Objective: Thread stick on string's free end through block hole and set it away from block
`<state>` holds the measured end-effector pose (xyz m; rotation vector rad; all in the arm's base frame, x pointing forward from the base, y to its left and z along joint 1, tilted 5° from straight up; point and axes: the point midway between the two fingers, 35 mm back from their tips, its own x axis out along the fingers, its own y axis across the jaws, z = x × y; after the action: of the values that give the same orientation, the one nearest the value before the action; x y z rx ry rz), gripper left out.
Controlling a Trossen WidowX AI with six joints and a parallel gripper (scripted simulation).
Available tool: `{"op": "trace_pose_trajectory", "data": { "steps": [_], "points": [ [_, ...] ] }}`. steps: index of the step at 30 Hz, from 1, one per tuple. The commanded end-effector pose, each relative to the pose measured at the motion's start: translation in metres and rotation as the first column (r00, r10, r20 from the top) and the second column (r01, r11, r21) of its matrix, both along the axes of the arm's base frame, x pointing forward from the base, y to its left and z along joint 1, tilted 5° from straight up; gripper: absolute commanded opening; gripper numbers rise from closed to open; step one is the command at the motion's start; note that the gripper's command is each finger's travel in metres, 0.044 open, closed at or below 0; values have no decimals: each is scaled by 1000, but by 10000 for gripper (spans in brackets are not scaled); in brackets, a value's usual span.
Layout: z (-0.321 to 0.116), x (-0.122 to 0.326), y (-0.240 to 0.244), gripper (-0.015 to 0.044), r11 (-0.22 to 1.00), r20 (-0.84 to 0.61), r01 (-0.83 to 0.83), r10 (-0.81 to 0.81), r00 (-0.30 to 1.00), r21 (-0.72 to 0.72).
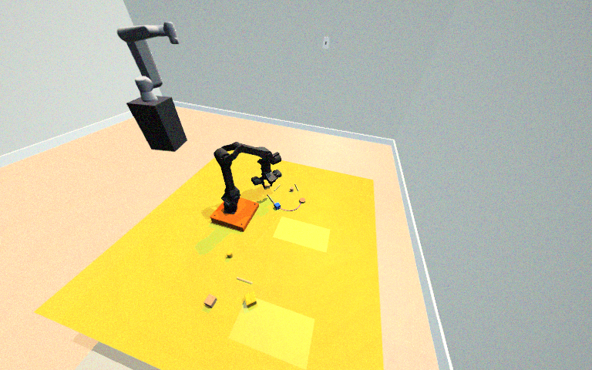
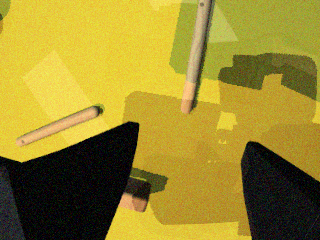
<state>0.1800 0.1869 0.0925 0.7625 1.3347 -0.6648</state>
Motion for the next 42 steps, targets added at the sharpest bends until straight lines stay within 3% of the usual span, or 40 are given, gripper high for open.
{"op": "trace_pose_trajectory", "data": {
  "steps": [1, 5, 11, 14, 42],
  "points": [
    [7, 0, 0, 210, 1000, 4, 4, -4, 1000, 4],
    [7, 0, 0, 210, 1000, 4, 4, -4, 1000, 4],
    [2, -2, -2, 368, 1000, -6, 0, 0, 1000, -6],
    [22, -3, -2, 440, 1000, -5, -1, 1, 1000, -6],
    [26, -5, -5, 440, 1000, -14, -3, 3, 1000, -16]
  ]
}}
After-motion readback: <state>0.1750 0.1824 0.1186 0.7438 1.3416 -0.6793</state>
